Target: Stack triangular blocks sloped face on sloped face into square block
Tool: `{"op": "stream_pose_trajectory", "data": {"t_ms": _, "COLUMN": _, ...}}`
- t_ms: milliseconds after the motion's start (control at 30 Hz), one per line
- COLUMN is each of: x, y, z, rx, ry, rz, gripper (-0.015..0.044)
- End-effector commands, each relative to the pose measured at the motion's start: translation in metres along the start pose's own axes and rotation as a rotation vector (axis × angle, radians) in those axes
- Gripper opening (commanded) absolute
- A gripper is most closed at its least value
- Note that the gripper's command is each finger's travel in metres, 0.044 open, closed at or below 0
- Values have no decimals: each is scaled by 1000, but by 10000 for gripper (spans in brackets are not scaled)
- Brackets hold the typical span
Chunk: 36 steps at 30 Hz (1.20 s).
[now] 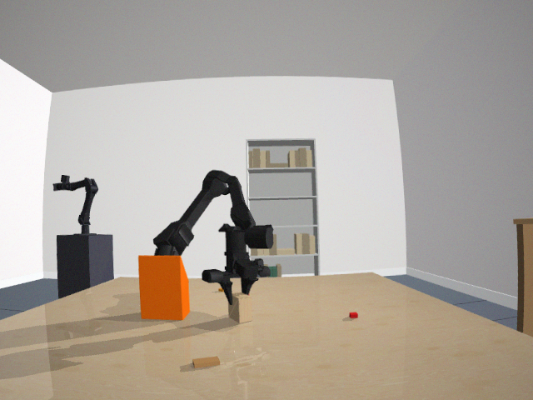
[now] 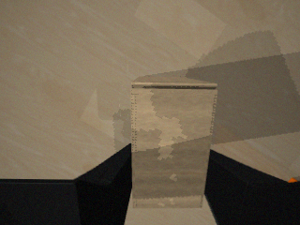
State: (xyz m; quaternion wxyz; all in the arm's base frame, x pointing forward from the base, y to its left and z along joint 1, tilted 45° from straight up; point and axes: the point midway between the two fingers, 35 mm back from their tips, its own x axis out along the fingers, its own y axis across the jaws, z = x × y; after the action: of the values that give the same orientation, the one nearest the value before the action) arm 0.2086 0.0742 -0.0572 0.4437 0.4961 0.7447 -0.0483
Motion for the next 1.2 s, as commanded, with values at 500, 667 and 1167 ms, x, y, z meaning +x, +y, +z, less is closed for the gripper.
{"op": "stream_pose_trajectory", "data": {"t_ms": 500, "x": 2, "y": 0, "z": 0, "rx": 6, "ry": 3, "rz": 3, "gripper": 0}}
{"op": "stream_pose_trajectory", "data": {"t_ms": 667, "x": 2, "y": 0, "z": 1, "rx": 1, "ry": 0, "rz": 0, "gripper": 0}}
{"op": "stream_pose_trajectory", "data": {"t_ms": 1167, "x": 2, "y": 0, "z": 1, "rx": 1, "ry": 0, "rz": 0, "gripper": 236}}
